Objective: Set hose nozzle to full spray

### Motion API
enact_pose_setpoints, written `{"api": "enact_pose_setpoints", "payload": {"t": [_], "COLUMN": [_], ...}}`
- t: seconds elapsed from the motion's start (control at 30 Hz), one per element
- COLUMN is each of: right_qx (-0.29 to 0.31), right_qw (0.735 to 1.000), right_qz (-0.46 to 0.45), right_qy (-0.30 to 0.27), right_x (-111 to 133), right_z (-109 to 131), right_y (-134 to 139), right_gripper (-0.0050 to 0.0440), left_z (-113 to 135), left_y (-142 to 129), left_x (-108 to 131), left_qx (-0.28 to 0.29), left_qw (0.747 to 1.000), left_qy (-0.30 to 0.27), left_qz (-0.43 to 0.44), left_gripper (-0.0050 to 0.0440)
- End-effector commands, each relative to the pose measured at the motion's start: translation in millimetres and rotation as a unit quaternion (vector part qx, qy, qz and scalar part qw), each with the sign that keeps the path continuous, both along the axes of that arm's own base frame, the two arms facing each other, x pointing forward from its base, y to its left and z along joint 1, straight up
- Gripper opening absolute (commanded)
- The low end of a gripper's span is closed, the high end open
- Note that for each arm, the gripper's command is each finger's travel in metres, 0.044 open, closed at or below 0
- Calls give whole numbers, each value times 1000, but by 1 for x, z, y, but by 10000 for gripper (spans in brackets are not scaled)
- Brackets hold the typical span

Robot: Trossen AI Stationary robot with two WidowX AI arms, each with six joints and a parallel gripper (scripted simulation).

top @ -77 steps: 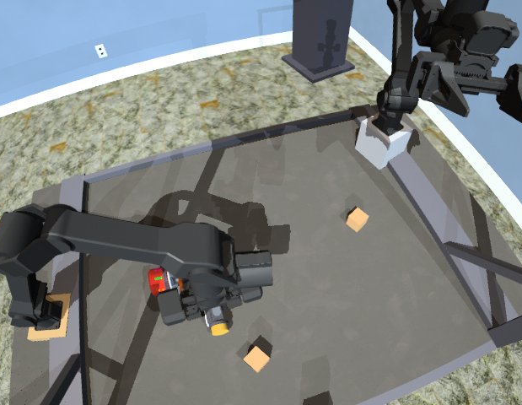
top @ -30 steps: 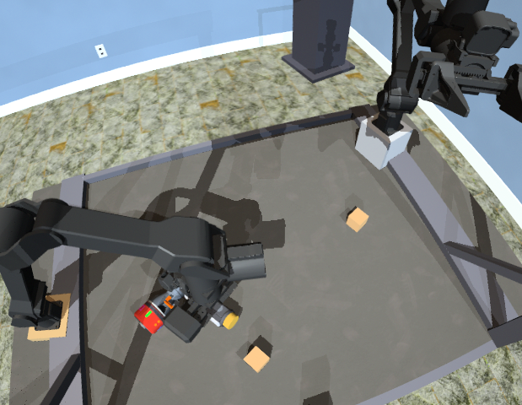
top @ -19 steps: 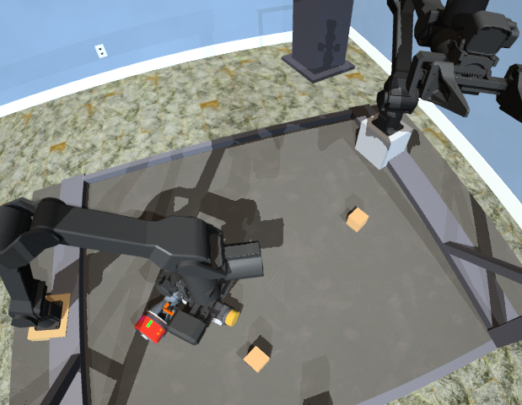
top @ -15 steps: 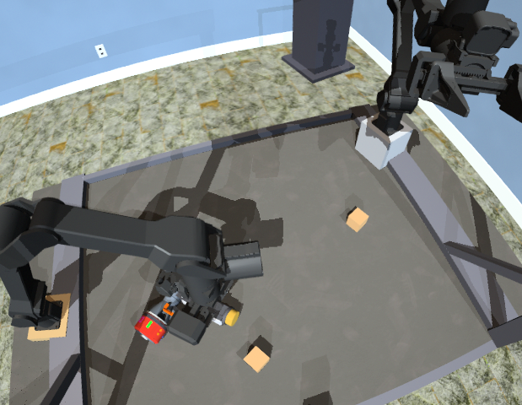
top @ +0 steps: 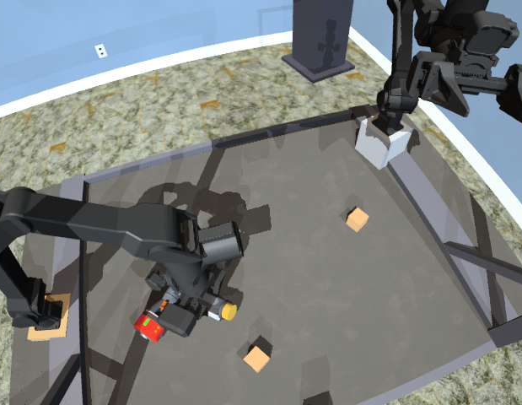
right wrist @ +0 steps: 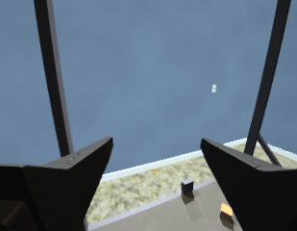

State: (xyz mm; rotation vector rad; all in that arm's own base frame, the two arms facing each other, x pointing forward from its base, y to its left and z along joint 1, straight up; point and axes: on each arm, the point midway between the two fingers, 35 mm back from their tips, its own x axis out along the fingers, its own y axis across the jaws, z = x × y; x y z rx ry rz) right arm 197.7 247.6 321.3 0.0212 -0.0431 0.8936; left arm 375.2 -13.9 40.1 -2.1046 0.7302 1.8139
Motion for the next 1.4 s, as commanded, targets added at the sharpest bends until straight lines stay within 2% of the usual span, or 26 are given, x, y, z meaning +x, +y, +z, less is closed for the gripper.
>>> {"api": "enact_pose_setpoints", "payload": {"t": [0.0, 0.13, 0.5, 0.53, 0.97, 1.37], "right_qx": [7, 7, 7, 7, 7, 7], "right_qw": [1000, 1000, 1000, 1000, 1000, 1000], "right_qz": [-1, -1, -1, -1, -1, -1], "right_qy": [-4, -4, -4, -4, -4, -4], "right_x": [0, 0, 0, 0, 0, 0], "right_z": [6, 6, 6, 6, 6, 6], "right_y": [-1, -1, -1, -1, -1, -1], "right_gripper": [410, 410, 410, 410, 410, 410], "left_z": [16, 21, 21, 23, 33, 34], "left_y": [3, 6, 6, 8, 19, 19], "left_x": [-3, -5, -3, -9, -23, -21], "left_qx": [-21, -35, -31, -46, -95, -94], "left_qw": [999, 997, 997, 995, 981, 981], "left_qy": [-44, -71, -66, -86, -166, -166], "left_qz": [4, 8, 7, 9, 20, 20], "left_gripper": [167, 167, 167, 167, 167, 167]}}
